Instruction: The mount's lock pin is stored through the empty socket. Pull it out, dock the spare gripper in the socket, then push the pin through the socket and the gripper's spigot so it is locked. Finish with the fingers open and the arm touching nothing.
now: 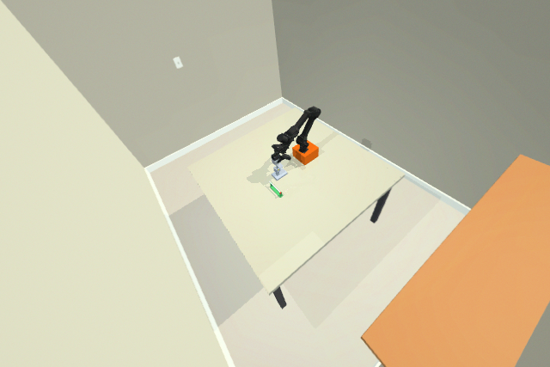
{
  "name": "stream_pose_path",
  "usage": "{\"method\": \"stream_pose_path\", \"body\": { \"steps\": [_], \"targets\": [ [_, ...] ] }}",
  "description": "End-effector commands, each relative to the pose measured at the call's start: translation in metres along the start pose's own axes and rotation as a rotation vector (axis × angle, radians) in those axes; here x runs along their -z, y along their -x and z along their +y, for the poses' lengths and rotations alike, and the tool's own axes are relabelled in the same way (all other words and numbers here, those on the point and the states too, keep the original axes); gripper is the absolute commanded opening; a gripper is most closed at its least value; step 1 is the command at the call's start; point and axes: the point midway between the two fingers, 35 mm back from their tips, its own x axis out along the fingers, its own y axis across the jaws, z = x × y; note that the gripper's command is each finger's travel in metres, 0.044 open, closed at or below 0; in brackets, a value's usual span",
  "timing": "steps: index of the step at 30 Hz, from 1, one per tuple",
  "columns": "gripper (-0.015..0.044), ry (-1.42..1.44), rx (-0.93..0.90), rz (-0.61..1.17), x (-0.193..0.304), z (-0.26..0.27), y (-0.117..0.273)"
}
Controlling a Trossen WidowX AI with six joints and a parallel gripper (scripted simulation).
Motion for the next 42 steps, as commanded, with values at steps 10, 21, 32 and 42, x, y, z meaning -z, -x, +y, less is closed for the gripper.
{"method": "stream_pose_path", "body": {
  "steps": [10, 21, 32, 42],
  "targets": [
    [0.0000, 0.010, 0.005, -0.006, 0.010, -0.001, -0.012],
    [0.0000, 0.009, 0.005, -0.006, 0.020, 0.000, -0.023],
    [0.0000, 0.005, 0.005, -0.006, 0.031, 0.000, -0.034],
    [0.0000, 0.004, 0.005, -0.006, 0.041, 0.000, -0.043]
  ]
}}
